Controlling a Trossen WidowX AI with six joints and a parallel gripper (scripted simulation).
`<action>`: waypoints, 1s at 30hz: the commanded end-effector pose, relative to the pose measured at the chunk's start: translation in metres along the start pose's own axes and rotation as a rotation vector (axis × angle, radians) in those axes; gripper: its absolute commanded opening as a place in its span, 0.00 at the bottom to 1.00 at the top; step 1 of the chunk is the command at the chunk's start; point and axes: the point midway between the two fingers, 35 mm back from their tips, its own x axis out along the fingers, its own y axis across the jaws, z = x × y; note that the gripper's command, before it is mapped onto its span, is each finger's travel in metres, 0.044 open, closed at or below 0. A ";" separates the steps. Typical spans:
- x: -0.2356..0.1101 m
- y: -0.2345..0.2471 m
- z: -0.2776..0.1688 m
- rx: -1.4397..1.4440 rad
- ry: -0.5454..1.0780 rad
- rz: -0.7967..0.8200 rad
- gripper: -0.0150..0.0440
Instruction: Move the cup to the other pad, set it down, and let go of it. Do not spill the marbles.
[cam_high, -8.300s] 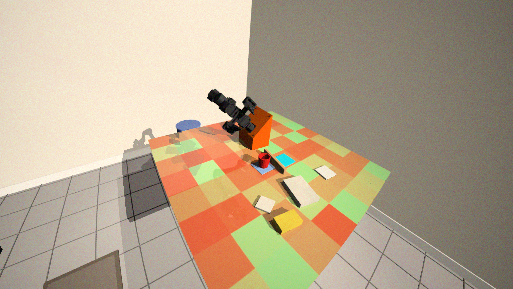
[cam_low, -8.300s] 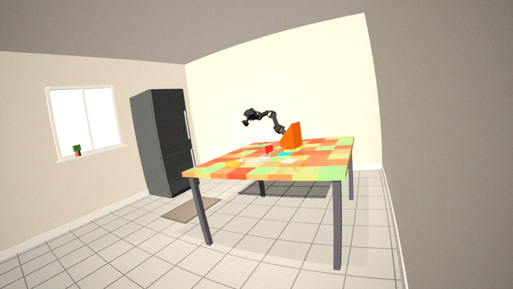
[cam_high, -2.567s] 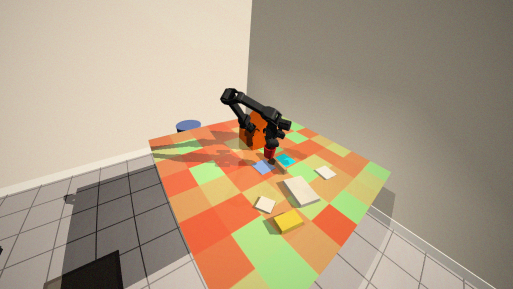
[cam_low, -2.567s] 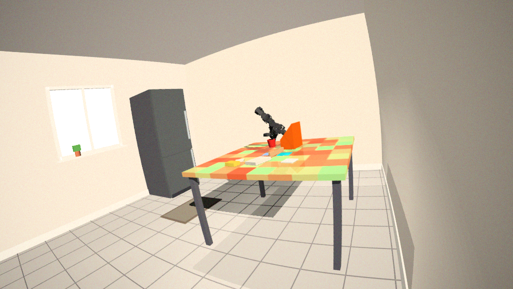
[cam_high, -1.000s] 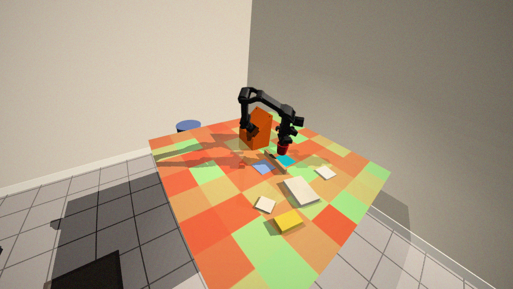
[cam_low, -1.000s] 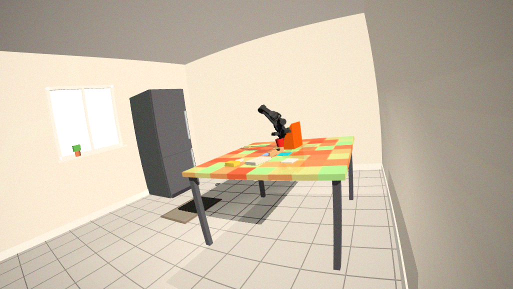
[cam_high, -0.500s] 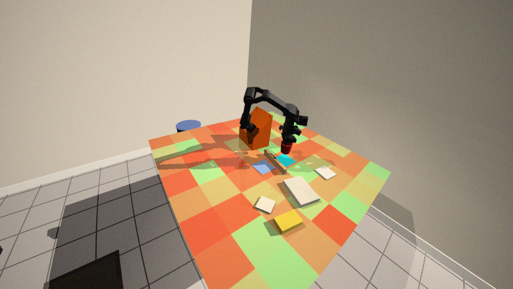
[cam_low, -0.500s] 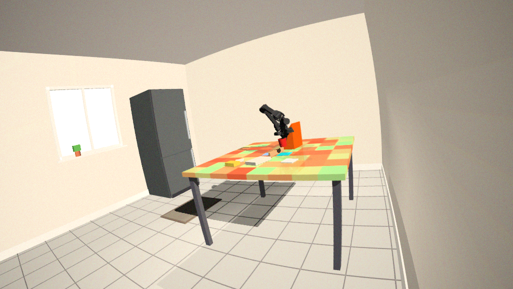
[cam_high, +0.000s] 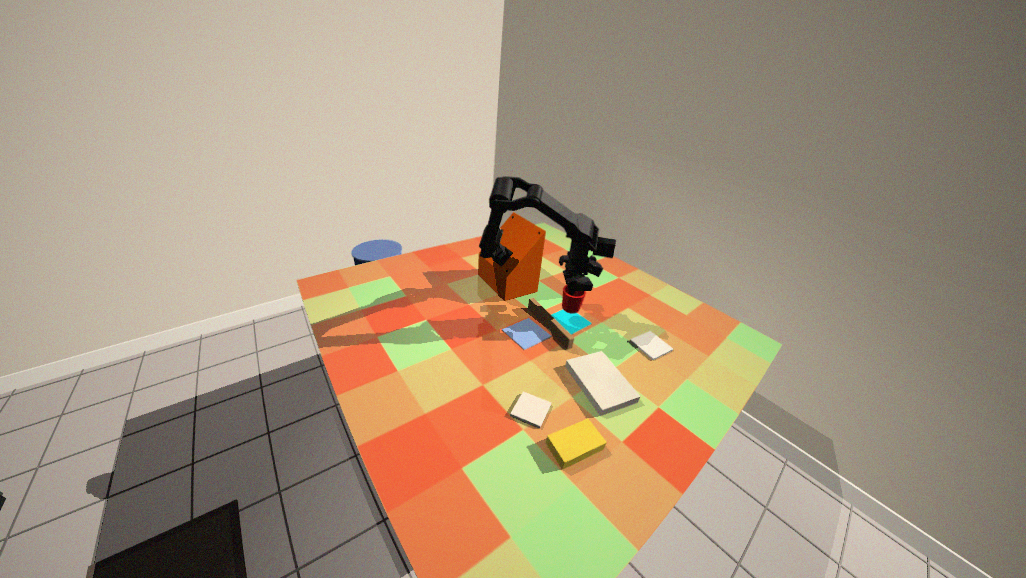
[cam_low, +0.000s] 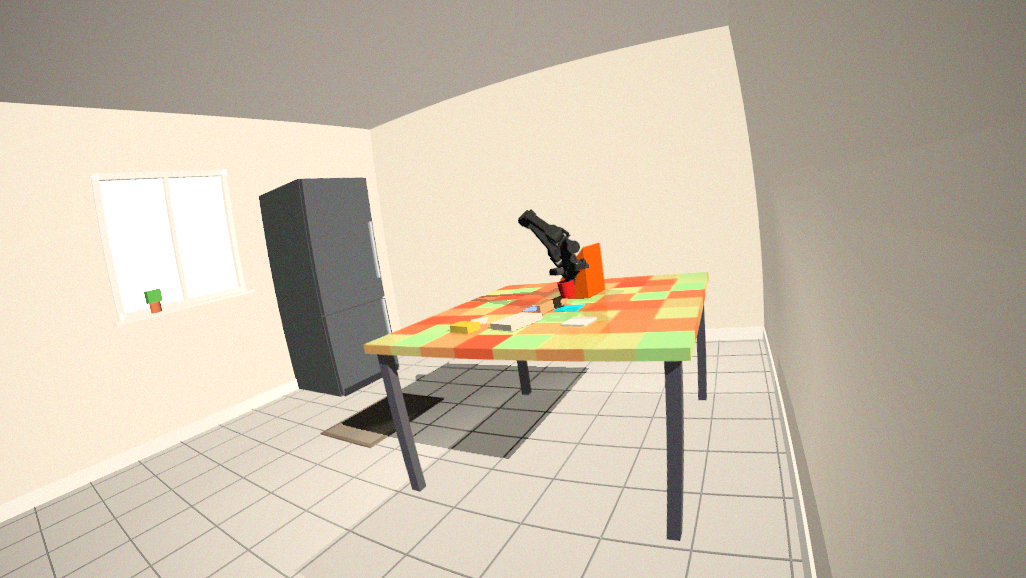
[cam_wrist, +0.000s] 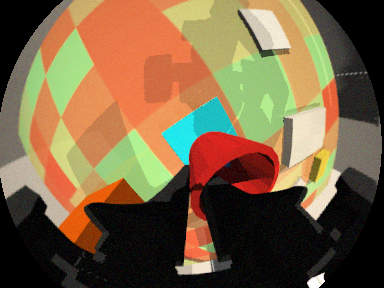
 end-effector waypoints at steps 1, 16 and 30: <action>0.009 0.001 0.000 -0.010 0.007 -0.003 0.25; 0.034 0.001 0.000 -0.010 0.008 -0.004 0.25; 0.042 0.001 0.000 0.000 0.004 0.000 0.25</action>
